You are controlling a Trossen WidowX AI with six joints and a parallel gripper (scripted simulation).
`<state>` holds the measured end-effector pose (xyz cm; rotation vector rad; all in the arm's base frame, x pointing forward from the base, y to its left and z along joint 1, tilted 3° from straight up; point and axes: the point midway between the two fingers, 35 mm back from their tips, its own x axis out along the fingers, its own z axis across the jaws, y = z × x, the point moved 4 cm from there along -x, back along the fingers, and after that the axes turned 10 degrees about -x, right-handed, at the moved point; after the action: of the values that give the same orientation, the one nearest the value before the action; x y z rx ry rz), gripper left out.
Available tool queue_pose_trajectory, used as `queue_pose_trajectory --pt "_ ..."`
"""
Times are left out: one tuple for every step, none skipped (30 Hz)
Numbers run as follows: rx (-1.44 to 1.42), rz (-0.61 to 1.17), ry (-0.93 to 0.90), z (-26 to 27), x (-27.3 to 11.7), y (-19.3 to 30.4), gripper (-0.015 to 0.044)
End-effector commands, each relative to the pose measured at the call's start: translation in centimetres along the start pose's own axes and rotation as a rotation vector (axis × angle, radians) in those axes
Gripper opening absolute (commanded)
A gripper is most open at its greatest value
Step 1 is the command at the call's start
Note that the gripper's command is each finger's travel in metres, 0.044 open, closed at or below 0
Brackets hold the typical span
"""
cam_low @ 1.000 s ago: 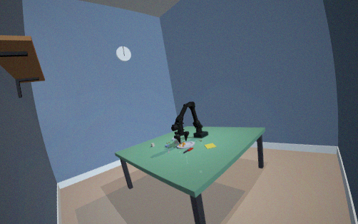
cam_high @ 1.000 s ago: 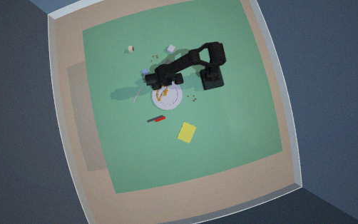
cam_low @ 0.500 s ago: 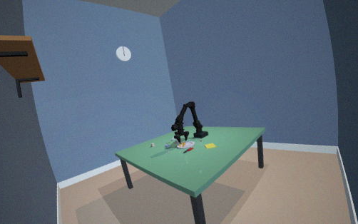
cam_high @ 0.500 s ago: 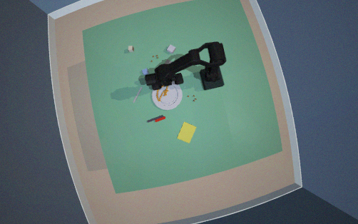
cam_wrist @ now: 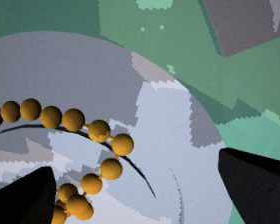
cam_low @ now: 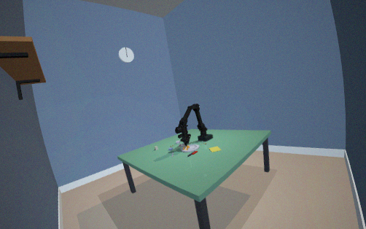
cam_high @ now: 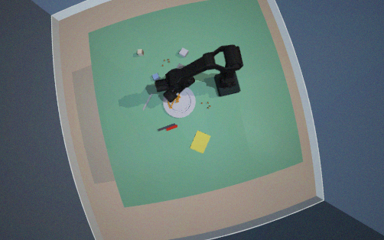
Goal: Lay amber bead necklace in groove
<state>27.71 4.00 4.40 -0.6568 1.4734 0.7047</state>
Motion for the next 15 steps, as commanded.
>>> queue_pose_trajectory --pt "-0.446 -0.002 -0.002 0.3 -0.6 0.0 0.0151" --pt "-0.544 -0.002 -0.002 0.3 -0.7 0.0 0.0125" --pt "-0.642 -0.002 -0.002 0.4 -0.8 0.0 0.0120" --pt "-0.741 -0.002 -0.002 0.4 -0.9 0.0 0.0120" --pt "-0.839 -0.002 -0.002 0.5 -1.0 0.0 0.0120" --pt "-0.937 -0.002 -0.002 0.5 -1.2 0.0 0.0120" --pt "-1.036 -0.003 -0.002 0.6 -1.3 0.0 0.0120" --pt "-1.134 -0.003 -0.002 0.6 -1.4 0.0 0.0120" --pt "-1.232 -0.003 -0.001 0.7 -1.5 0.0 0.0120" --pt "-1.330 -0.003 -0.001 0.7 -1.6 0.0 0.0120" --pt "-1.429 -0.003 -0.001 0.7 -1.7 0.0 0.0120" --pt "-1.527 -0.003 -0.001 0.8 -1.8 0.1 0.0120" --pt "-1.625 -0.003 -0.001 0.8 -1.9 0.1 0.0120" --pt "-1.708 -0.003 -0.001 0.9 -2.1 0.1 0.0120" --pt "-1.774 -0.003 -0.001 0.9 -2.1 0.1 0.0120"
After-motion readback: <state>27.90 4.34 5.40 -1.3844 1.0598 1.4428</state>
